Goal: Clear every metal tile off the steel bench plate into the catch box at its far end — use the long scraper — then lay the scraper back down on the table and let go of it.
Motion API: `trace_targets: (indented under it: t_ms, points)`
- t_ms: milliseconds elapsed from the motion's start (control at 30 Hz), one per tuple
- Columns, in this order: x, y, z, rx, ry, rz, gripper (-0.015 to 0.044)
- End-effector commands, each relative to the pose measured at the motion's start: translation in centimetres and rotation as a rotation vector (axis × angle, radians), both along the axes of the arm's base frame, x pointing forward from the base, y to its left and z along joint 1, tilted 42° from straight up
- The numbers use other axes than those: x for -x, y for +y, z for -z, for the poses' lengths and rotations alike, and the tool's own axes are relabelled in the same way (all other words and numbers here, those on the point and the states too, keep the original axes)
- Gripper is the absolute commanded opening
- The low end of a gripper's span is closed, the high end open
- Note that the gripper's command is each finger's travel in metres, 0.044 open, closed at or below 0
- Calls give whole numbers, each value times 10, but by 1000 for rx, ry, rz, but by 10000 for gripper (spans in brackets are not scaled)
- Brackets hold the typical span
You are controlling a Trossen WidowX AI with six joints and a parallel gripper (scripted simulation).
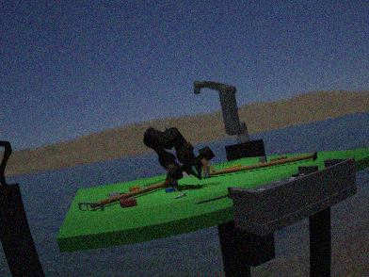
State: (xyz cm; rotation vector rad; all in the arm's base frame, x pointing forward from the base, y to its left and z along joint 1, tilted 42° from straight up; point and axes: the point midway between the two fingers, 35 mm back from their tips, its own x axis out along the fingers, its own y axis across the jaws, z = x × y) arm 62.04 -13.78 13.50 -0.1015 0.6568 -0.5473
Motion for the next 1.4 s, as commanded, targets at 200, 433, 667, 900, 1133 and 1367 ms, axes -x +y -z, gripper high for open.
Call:
trace_targets:
  t_ms: [200, 433, 667, 900, 1133, 1367]
  points:
    - [-2, 47, 38, 20, 111, -67, 0]
    - [0, 76, 62, 35, 183, -110, 0]
    - [5, 105, 86, 54, 253, -153, 0]
    - [12, 133, 109, 78, 323, -197, 0]
    - [21, 161, 132, 106, 393, -241, 0]
    - [32, 187, 153, 137, 460, -286, 0]
